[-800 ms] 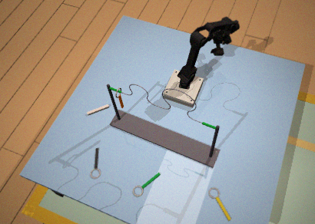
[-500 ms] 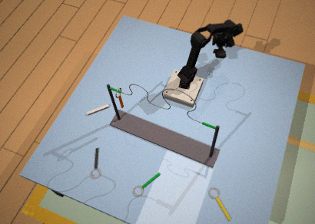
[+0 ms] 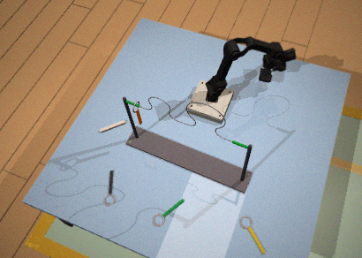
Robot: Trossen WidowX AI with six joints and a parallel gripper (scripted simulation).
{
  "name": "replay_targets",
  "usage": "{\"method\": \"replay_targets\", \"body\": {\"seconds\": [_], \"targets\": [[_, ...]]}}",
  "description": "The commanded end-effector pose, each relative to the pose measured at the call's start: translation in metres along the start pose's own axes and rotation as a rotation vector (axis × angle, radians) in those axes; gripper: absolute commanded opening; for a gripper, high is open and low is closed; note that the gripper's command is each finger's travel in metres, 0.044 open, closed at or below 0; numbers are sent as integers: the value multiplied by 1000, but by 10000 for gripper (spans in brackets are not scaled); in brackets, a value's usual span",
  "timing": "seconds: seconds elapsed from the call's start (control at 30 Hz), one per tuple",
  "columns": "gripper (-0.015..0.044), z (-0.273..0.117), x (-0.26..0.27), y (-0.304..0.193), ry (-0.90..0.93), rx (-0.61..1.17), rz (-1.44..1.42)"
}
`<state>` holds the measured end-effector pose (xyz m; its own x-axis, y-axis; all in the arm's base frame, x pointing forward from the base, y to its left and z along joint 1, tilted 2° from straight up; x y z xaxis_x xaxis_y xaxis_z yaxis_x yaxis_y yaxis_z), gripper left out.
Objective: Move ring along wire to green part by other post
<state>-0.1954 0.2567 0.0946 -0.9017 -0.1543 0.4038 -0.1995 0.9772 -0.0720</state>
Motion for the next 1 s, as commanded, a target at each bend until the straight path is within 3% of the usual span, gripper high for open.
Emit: {"method": "replay_targets", "body": {"seconds": [0.0,0.5,0.97], "targets": [[160,-7,-33,22,51,-85,69],[160,-54,-167,64,160,-447,298],[160,-104,-300,37,150,-806,476]]}}
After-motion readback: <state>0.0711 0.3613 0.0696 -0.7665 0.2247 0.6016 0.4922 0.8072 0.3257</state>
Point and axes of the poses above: the point midway between the two fingers, 35 mm back from their tips, its own z axis out along the fingers, its own x axis across the jaws, y = z × x, the point moved 3 cm from there along -z, back along the fingers, and after that the axes turned 11 degrees about -z, right-handed, at the moved point
